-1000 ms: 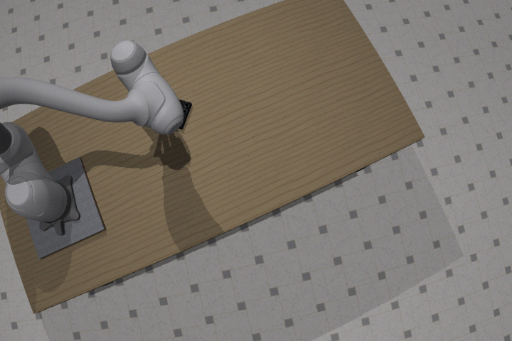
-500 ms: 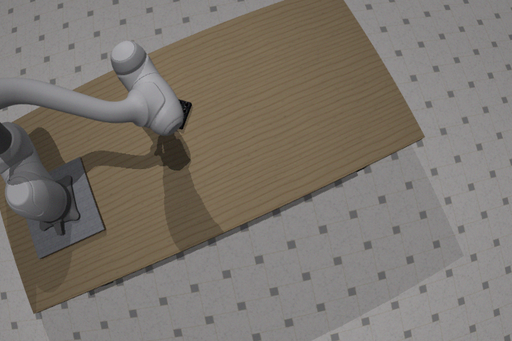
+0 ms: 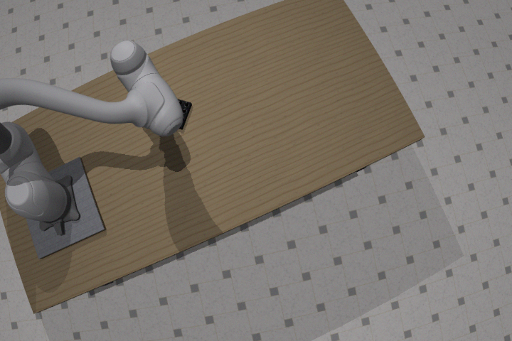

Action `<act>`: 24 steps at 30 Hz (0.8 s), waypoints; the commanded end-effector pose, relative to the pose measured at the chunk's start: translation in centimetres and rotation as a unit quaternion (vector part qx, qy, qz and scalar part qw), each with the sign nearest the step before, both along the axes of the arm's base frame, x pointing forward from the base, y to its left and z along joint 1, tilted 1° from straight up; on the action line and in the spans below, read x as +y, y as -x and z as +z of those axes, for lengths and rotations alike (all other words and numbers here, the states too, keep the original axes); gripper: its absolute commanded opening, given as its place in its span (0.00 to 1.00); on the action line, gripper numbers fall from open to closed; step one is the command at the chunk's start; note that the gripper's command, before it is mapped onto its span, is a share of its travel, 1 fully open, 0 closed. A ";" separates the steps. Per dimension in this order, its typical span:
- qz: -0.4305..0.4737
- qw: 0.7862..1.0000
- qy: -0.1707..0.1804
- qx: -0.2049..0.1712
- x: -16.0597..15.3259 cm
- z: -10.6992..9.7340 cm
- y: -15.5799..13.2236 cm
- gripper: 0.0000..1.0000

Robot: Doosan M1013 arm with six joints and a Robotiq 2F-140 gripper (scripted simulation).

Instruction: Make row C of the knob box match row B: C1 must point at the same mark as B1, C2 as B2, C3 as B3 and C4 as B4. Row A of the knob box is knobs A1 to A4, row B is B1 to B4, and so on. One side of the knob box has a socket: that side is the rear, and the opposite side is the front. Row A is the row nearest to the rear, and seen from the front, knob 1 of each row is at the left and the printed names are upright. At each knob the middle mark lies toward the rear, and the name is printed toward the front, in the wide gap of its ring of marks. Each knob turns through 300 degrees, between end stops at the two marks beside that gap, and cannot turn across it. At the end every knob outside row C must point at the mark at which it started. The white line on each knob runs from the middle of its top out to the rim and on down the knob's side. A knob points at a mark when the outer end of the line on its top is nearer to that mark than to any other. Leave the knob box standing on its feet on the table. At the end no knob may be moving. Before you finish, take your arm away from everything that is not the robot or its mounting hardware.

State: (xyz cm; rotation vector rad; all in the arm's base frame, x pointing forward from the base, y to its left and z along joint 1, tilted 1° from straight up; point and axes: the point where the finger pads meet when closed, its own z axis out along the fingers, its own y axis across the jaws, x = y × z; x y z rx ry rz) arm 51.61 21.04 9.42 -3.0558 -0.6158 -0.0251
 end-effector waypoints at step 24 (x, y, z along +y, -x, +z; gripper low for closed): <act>-0.425 0.905 0.000 0.008 -0.1 1.0 0.0 0.12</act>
